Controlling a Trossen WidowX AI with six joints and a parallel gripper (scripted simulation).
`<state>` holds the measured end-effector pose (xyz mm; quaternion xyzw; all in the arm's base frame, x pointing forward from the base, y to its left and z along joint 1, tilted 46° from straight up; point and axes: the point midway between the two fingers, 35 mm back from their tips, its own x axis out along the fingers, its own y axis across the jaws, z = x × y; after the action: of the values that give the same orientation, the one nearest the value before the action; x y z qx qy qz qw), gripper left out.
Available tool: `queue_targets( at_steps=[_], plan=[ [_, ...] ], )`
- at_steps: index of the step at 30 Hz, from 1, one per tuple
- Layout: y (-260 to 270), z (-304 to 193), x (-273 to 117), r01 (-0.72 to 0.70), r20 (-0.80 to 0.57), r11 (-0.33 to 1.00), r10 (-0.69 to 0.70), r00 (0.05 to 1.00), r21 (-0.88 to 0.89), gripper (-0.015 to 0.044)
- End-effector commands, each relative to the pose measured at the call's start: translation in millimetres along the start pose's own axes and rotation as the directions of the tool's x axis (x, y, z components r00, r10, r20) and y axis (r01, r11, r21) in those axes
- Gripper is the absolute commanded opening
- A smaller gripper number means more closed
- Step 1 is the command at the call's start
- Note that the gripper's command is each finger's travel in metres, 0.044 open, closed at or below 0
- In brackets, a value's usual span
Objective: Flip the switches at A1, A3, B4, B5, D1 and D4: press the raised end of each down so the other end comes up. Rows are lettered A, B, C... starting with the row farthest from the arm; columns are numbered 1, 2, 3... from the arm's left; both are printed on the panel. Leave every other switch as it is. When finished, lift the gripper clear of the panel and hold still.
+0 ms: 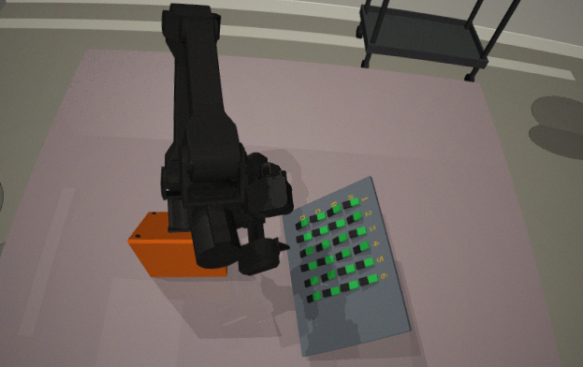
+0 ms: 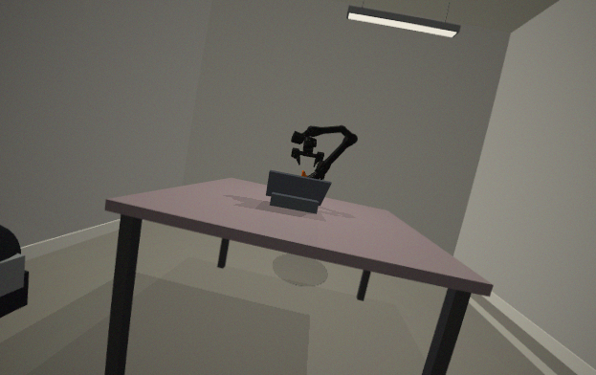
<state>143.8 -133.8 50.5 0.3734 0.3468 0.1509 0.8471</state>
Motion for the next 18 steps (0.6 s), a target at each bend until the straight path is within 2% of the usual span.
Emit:
queue_targets(
  at_steps=[1, 8, 15, 18],
  plan=[
    [0, 1, 1, 0.004, -0.003, 1.000, -0.004, 1.000, 0.000, 0.0374],
    [18, 28, 49, 0.091, -0.035, 0.996, -0.091, 0.995, -0.007, 0.0190],
    [72, 52, 93, 0.029, 0.010, 0.999, -0.029, 1.000, -0.030, 0.0006],
    [74, 52, 95, 0.026, 0.011, 0.999, -0.025, 1.000, -0.030, 0.0000]
  ],
)
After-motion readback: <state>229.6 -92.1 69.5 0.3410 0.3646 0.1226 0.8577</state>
